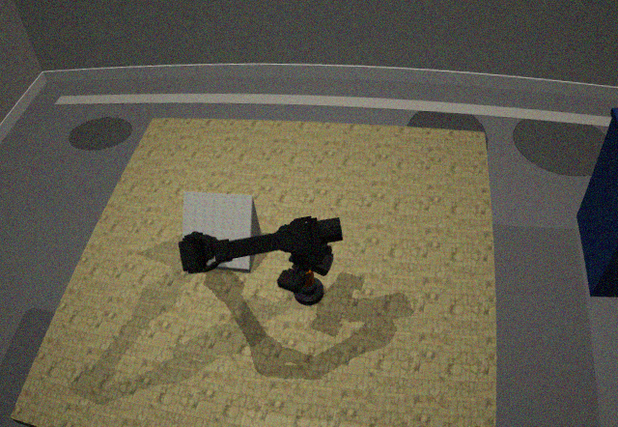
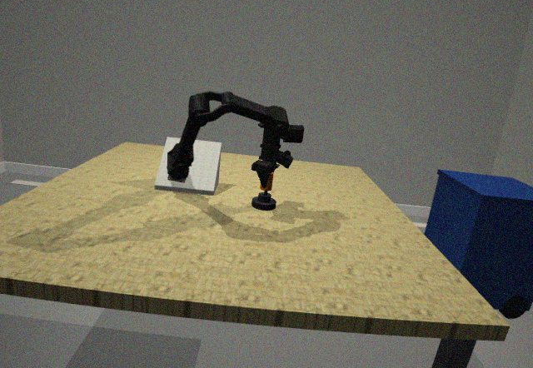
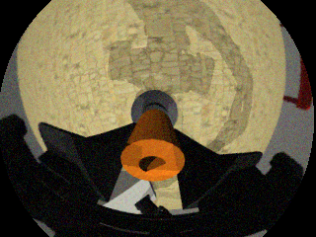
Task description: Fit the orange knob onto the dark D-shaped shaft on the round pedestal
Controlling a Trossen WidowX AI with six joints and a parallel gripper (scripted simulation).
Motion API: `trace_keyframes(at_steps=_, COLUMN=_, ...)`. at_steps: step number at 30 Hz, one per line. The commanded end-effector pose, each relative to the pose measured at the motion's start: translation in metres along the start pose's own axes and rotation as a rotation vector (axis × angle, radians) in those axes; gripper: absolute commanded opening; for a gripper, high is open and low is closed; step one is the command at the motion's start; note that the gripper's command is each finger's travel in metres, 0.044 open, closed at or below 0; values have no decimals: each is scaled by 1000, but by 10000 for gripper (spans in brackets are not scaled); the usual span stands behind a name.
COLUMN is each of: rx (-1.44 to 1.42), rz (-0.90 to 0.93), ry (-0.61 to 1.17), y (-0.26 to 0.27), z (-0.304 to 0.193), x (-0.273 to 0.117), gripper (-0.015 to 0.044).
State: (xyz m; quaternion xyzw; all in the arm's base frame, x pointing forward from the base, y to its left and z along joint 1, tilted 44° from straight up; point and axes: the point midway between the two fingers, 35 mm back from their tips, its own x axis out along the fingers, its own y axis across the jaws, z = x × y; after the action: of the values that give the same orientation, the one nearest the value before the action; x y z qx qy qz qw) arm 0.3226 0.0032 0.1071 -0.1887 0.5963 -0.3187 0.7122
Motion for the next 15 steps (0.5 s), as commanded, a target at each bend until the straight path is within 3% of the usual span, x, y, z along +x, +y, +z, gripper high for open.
trace_keyframes(at_steps=1, rx=52, rz=-2, ry=-4, y=2, z=-1, x=1, gripper=0)
trace_keyframes(at_steps=15, rx=52, rz=-2, ry=-4, y=0, z=0, x=3, gripper=0)
